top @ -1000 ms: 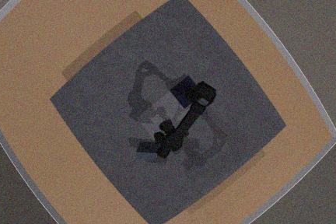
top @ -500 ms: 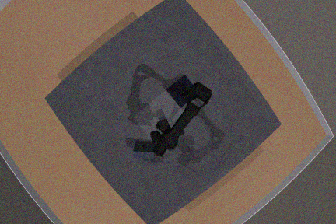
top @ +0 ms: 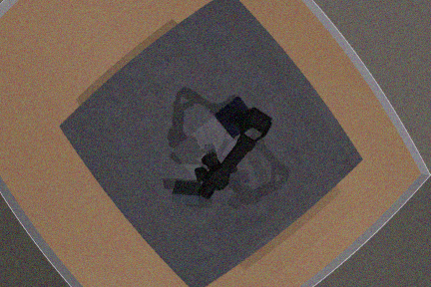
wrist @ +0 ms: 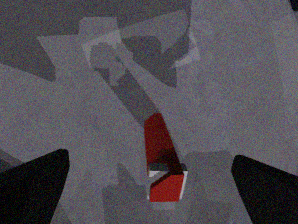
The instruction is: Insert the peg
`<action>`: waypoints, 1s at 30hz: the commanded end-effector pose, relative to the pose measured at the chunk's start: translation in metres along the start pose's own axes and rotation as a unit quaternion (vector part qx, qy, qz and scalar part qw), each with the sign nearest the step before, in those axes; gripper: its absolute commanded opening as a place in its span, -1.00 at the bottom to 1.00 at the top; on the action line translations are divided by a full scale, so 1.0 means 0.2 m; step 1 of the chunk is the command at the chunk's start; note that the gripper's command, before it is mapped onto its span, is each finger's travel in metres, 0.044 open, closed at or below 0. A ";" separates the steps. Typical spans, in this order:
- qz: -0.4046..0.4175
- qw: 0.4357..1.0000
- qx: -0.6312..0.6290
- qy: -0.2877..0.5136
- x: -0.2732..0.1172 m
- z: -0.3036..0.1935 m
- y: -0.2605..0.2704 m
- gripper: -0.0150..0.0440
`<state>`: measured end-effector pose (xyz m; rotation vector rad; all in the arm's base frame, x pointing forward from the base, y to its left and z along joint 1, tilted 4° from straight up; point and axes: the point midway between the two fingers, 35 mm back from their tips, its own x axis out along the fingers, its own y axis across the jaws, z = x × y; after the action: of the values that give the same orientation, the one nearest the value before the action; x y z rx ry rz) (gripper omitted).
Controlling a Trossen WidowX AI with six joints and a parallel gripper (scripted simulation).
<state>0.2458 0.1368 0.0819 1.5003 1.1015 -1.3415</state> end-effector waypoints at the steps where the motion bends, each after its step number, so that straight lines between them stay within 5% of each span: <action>1: -0.003 1.000 0.002 -0.001 0.05 0.01 -0.01 1.00; 11: -0.003 1.000 0.002 -0.001 0.09 0.01 -0.02 1.00; 27: -0.001 1.000 0.000 -0.001 0.07 0.01 -0.01 -0.42; 30: -0.001 1.000 0.000 -0.001 0.07 0.01 -0.01 -0.49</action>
<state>0.2445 0.1372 0.0666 1.4980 1.1025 -1.3444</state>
